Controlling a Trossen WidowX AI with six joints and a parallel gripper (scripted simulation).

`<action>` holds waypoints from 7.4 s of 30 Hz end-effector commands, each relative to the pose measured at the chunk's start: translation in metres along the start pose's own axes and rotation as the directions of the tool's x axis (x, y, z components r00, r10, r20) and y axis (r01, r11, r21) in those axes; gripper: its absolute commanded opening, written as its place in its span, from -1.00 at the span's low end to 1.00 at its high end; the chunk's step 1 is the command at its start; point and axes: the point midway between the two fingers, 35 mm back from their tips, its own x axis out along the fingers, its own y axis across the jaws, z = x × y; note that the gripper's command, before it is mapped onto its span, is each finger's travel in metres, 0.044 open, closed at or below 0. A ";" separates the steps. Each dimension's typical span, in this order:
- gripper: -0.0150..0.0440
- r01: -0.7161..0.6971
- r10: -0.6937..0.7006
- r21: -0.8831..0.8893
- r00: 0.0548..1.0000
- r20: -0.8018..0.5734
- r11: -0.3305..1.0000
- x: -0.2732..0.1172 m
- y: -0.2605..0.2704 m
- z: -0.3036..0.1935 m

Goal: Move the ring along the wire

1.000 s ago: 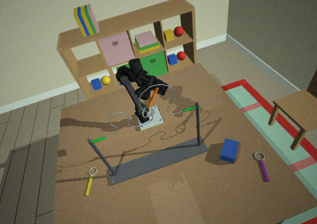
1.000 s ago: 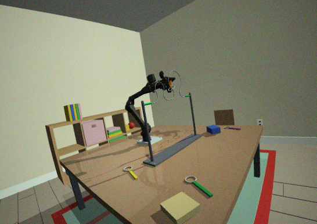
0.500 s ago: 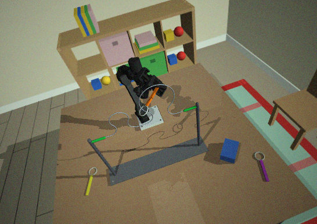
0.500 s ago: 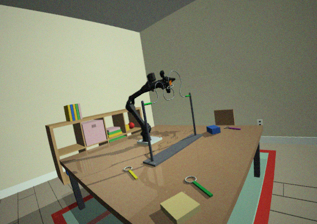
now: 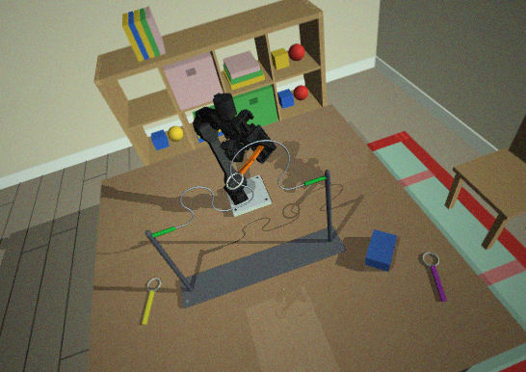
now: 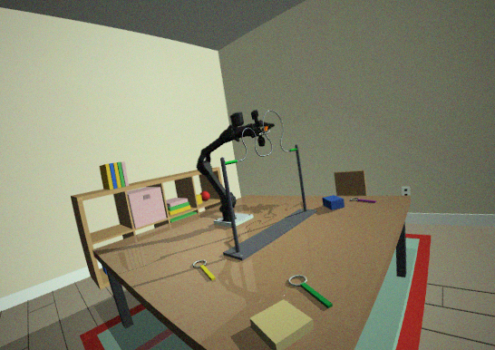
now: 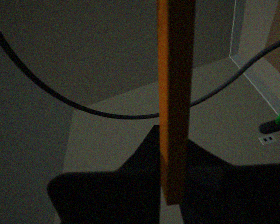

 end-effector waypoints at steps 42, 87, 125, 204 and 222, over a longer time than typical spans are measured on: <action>-1.00 0.270 -0.245 -0.460 0.963 0.116 0.846 0.001 -0.021 0.005; -1.00 0.485 -0.383 -0.757 0.862 0.332 0.437 -0.005 -0.037 0.020; -1.00 0.575 -0.384 -0.818 0.752 0.536 -0.016 -0.014 -0.042 0.036; -1.00 0.430 -0.075 -0.365 0.558 0.826 -0.826 -0.032 -0.025 0.066; -1.00 0.346 0.027 -0.192 0.537 0.843 -0.918 -0.035 -0.017 0.070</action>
